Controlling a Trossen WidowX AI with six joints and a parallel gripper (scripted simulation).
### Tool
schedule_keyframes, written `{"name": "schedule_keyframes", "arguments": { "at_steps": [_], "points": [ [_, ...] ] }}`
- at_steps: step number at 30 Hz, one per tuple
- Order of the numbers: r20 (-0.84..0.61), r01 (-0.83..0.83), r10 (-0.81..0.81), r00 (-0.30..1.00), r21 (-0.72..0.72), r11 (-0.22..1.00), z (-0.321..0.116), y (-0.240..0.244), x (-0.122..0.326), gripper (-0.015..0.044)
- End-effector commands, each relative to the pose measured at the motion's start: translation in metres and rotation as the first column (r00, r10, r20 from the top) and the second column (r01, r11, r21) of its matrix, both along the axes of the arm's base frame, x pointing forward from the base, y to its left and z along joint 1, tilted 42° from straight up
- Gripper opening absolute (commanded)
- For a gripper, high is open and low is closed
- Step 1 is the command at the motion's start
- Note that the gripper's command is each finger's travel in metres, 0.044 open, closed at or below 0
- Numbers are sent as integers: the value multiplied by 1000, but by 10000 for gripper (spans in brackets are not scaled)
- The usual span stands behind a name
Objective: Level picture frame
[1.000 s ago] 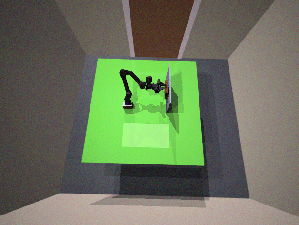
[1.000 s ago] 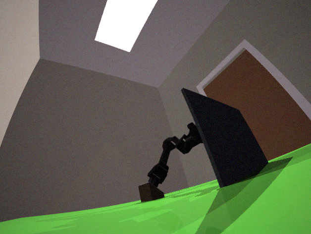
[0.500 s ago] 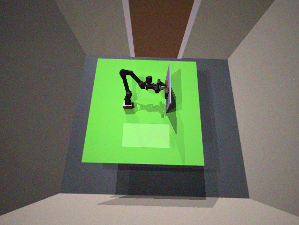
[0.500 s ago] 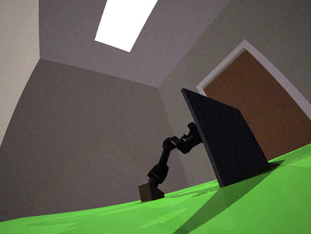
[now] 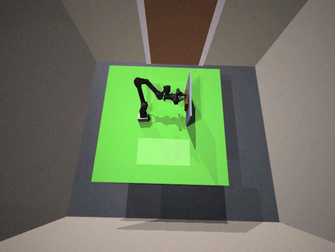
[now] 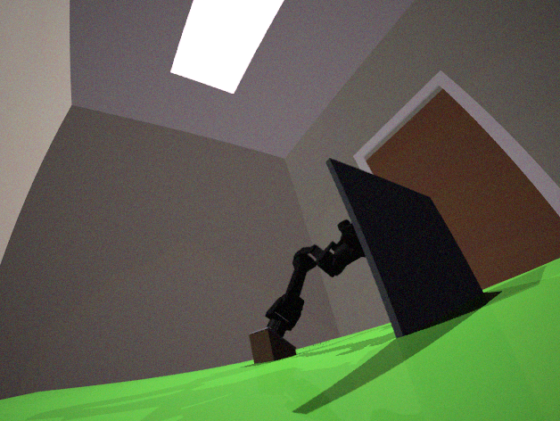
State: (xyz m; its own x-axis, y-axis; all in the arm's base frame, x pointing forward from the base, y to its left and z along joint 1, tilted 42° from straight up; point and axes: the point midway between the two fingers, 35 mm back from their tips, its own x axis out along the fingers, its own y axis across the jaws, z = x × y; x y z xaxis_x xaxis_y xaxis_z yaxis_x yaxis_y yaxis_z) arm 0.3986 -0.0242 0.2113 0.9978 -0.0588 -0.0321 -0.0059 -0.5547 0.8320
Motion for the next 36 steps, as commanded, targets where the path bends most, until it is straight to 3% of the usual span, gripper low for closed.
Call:
{"name": "schedule_keyframes", "arguments": {
  "at_steps": [1, 2, 9, 17, 36],
  "points": [
    [2, 3, -3, 1000, 3, 1000, 1, -1, 0, 260],
    [2, 3, -3, 1000, 3, 1000, 1, -1, 0, 260],
    [2, 3, -3, 1000, 3, 1000, 1, -1, 0, 76],
    [2, 3, -3, 1000, 3, 1000, 1, -1, 0, 3],
    [2, 3, -3, 1000, 3, 1000, 4, -2, 0, 0]
  ]
}}
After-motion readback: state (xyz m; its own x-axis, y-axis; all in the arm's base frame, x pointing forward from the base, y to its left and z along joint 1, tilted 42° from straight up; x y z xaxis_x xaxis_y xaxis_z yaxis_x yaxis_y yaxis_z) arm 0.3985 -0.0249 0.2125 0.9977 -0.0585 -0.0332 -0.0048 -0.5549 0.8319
